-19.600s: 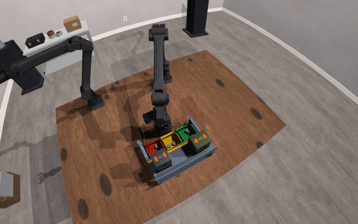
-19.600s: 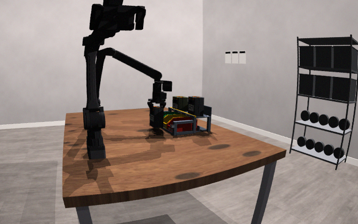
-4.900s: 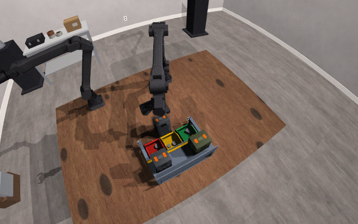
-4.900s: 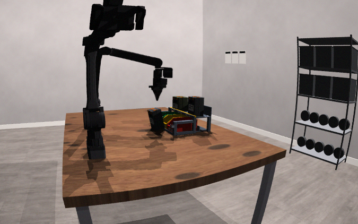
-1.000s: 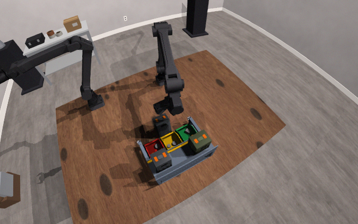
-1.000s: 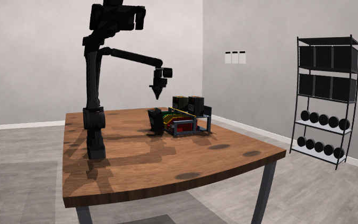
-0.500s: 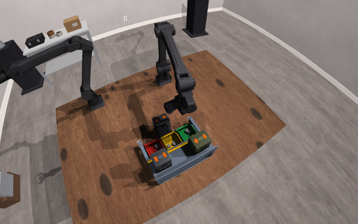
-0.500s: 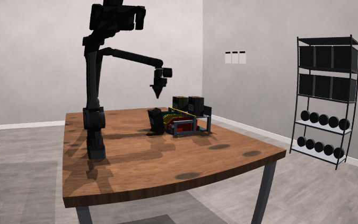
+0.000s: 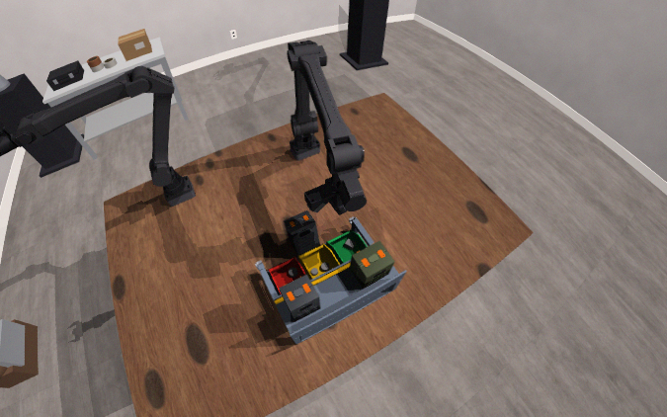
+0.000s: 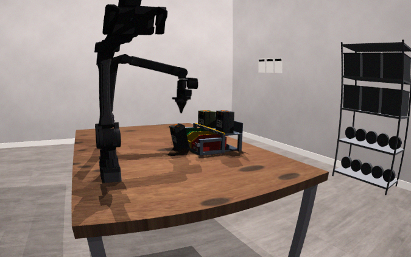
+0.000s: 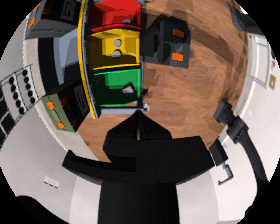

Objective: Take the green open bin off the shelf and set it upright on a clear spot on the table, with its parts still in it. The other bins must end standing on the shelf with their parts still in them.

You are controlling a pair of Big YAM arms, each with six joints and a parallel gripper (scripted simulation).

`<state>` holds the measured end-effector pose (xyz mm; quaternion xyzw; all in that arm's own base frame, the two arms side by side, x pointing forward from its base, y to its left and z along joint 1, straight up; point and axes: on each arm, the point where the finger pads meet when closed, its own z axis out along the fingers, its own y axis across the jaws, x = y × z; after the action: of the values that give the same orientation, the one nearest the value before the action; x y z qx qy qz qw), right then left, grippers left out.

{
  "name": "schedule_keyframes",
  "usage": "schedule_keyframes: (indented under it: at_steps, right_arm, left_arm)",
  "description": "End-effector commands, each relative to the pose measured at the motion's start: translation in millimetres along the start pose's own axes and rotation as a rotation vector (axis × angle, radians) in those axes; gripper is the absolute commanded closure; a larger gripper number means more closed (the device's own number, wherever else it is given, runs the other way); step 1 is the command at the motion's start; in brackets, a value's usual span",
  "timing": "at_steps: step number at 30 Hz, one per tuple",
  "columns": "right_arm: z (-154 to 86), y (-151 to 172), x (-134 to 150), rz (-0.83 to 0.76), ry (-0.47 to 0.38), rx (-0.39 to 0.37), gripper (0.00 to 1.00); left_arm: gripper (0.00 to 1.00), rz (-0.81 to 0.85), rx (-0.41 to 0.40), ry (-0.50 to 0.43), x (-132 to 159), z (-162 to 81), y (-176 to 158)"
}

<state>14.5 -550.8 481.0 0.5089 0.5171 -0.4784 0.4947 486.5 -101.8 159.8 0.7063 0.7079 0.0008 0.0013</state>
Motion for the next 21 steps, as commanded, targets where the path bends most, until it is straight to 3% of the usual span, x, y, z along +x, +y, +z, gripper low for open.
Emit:
schedule_keyframes:
  at_steps: [1,14,21]
  right_arm:
    - [-7,-5,-19,-0.009,-0.053,0.007,0.0]
    - [-7,-5,-19,-0.009,-0.053,0.007,0.0]
    - [-7,-5,-19,-0.009,-0.053,0.007,0.0]
  left_arm:
    - [1.0,0.004,-0.015,-0.005,0,2,10]
    - [1.0,0.004,0.0,-0.002,1,28,4]
    - [1.0,0.004,-0.008,-0.003,1,29,4]
